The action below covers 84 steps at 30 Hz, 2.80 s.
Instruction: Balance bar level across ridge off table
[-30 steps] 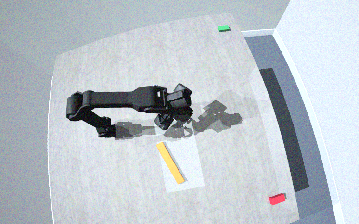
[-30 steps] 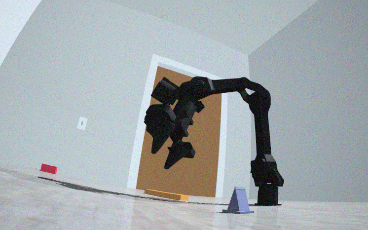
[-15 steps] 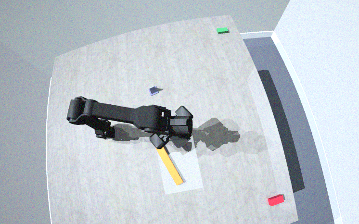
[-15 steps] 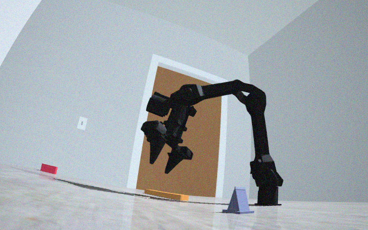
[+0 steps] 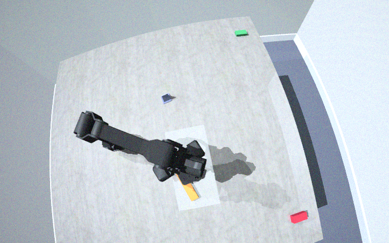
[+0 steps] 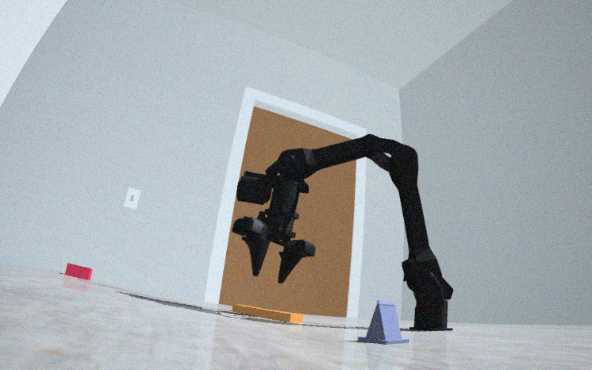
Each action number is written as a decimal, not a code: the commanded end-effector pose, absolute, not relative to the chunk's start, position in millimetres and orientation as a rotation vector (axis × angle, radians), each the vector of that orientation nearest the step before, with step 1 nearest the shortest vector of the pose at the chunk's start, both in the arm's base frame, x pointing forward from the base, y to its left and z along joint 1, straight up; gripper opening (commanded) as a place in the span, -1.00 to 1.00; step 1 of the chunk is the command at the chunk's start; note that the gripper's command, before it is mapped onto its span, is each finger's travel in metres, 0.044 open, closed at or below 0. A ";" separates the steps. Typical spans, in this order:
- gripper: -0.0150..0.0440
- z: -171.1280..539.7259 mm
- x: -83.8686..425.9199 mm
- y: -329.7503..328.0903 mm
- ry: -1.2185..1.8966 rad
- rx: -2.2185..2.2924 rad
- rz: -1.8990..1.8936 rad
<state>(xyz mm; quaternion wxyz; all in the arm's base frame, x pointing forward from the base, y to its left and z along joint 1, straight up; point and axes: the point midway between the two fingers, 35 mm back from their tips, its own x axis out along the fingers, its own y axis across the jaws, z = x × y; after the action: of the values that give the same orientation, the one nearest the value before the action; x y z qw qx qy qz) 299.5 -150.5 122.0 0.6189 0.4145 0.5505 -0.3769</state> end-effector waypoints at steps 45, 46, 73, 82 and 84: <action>0.58 50.1 275.9 -180.6 1.311 0.964 -0.962; 0.58 50.1 275.9 -180.6 1.311 0.964 -0.962; -0.49 61.7 277.5 -180.7 1.310 0.969 -0.961; -0.49 84.3 278.6 -181.7 1.310 0.968 -0.961; -0.49 89.4 278.7 -181.8 1.310 0.968 -0.961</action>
<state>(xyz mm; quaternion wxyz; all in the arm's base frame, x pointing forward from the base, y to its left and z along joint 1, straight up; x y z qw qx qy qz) 278.3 -181.1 81.0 0.5840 0.4161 0.5623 -0.4119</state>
